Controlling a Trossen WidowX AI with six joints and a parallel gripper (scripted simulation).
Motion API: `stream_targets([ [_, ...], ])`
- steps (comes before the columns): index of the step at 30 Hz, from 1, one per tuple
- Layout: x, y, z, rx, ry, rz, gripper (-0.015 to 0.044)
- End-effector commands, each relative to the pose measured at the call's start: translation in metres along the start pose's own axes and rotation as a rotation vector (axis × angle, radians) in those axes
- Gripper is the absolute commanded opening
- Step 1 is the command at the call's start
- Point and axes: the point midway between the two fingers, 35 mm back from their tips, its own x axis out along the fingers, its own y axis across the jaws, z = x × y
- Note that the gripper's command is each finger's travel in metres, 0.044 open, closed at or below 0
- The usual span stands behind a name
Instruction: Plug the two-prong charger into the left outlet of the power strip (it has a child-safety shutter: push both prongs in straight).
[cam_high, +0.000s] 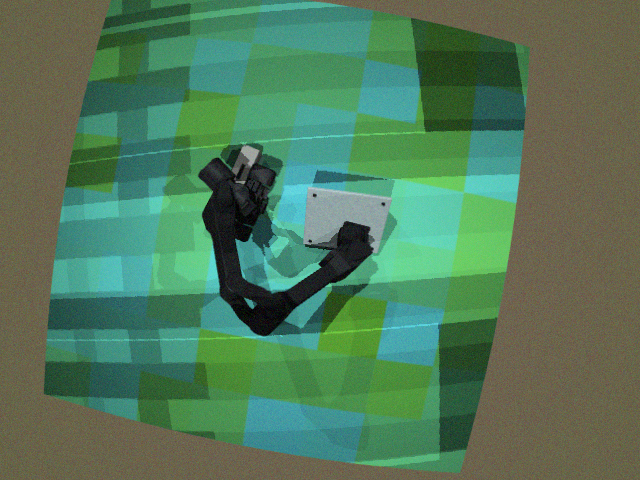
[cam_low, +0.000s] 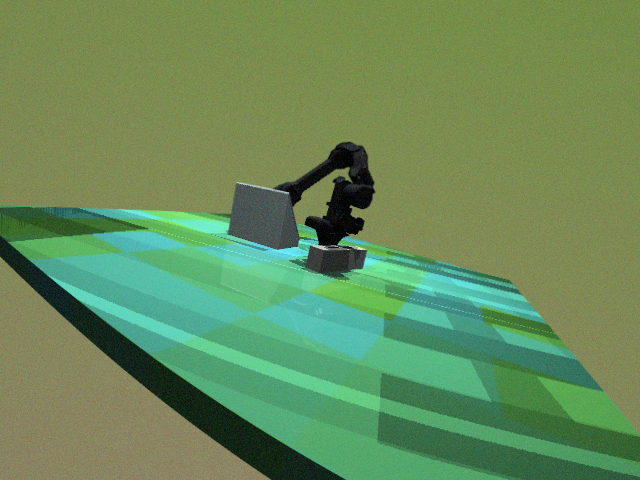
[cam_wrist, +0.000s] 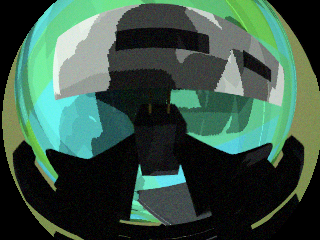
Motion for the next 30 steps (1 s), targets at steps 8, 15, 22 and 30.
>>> stream_targets([
  [8, -0.001, 0.0012, 0.0023, 0.003, -0.005, 0.005, 0.0],
  [15, -0.0011, 0.0012, 0.0027, 0.003, -0.005, 0.005, 0.0],
  [22, -0.0002, 0.0001, 0.0015, 0.0, -0.001, 0.0, 0.0],
  [30, -0.0011, 0.001, 0.0036, 0.002, -0.004, 0.004, 0.0],
])
